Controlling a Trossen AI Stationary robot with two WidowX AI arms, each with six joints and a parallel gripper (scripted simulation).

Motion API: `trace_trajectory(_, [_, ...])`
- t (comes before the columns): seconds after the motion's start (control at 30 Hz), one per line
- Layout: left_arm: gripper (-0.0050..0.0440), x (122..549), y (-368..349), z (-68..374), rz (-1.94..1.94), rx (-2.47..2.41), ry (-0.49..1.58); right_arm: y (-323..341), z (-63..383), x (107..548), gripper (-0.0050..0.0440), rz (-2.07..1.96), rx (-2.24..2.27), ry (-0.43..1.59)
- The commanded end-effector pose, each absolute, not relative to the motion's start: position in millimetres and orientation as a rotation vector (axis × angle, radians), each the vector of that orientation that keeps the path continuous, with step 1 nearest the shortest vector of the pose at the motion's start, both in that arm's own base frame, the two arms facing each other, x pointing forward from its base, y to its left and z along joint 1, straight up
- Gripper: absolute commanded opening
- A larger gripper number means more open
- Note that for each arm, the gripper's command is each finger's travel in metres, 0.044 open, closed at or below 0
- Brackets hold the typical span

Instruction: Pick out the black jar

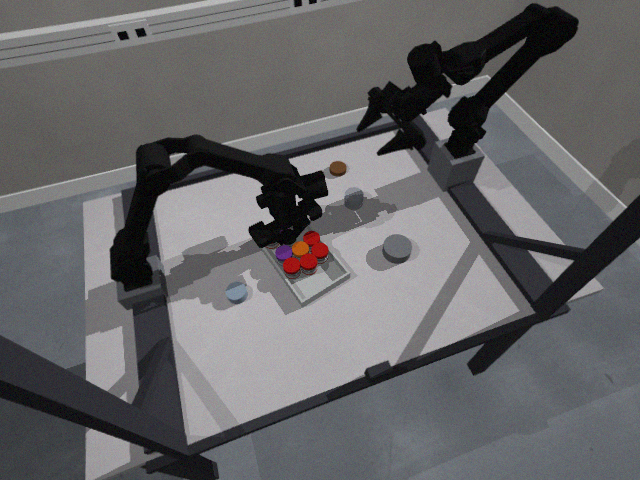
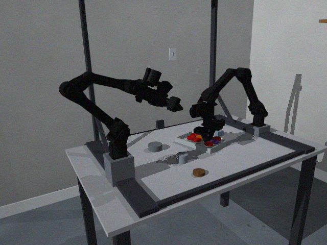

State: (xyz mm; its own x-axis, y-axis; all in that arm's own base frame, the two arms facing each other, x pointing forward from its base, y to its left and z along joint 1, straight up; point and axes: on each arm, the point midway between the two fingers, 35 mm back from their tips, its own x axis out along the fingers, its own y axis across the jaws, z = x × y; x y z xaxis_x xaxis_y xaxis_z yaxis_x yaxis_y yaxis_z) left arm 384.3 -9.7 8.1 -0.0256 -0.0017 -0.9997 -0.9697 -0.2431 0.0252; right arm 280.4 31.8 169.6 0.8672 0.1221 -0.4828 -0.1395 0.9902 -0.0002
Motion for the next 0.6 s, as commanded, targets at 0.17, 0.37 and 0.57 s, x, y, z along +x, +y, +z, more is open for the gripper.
trace_trajectory(0.17, [-0.0002, 394.6, -10.1, 103.9, 1.342, -1.420, 1.047, 31.6, 177.1, 281.5, 0.0440, 0.137, -0.035, 0.482])
trace_trajectory(0.37, [-0.0003, 393.2, -10.2, 135.5, 1.355, -1.411, 1.057, 31.6, 177.1, 281.5, 0.0440, 0.137, -0.035, 0.482])
trace_trajectory(0.57, [-0.0020, 392.0, -10.2, 153.2, 1.356, -1.411, 1.057, 31.6, 177.1, 281.5, 0.0440, 0.137, -0.035, 0.482])
